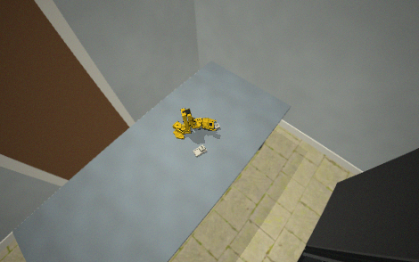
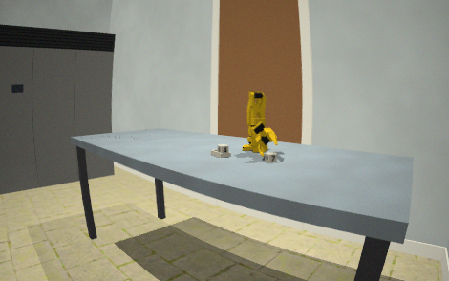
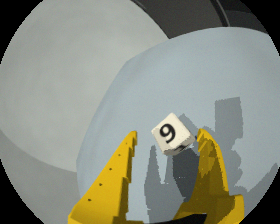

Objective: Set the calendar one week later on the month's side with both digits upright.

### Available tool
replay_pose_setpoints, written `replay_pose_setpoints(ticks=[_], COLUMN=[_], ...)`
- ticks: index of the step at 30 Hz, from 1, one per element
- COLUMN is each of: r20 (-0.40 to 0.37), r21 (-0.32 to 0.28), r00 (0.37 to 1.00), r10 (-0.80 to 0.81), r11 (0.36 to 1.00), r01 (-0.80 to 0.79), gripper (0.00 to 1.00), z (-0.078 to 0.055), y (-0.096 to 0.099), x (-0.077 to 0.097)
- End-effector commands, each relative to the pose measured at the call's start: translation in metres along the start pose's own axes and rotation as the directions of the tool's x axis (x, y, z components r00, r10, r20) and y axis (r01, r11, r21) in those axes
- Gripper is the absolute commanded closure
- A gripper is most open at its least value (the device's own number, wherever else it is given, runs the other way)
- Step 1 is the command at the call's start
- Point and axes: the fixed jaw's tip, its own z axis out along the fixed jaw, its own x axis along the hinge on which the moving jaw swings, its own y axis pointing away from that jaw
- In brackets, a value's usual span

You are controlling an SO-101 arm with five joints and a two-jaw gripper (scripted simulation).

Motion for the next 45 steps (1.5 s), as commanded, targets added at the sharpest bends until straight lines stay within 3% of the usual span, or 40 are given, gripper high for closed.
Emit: replay_pose_setpoints(ticks=[1, 4, 5, 9, 19, 21, 30, 36, 45], r20=[0.116, 0.127, 0.153, 0.177, 0.117, 0.117, 0.006, -0.033, -0.088], r21=[-0.195, -0.211, -0.259, -0.309, -0.161, -0.161, -0.033, -0.011, 0.011], r00=[0.978, 0.974, 0.961, 0.946, 0.988, 0.988, 0.997, 0.99, 0.972], r10=[0.175, 0.188, 0.232, 0.271, 0.099, 0.099, -0.079, -0.138, -0.219], r11=[0.969, 0.965, 0.948, 0.928, 0.984, 0.984, 0.996, 0.99, 0.975], r01=[-0.15, -0.159, -0.187, -0.208, -0.079, -0.079, 0.079, 0.138, 0.22], gripper=[0.65, 0.65, 0.65, 0.65, 0.65, 0.65, 0.65, 0.65, 0.65], z=[-0.003, -0.001, 0.002, 0.013, 0.04, 0.04, 0.058, 0.063, 0.06], y=[0.051, 0.054, 0.062, 0.062, 0.062, 0.062, 0.064, 0.066, 0.068], x=[-0.053, -0.055, -0.063, -0.061, -0.059, -0.059, -0.058, -0.058, -0.06])
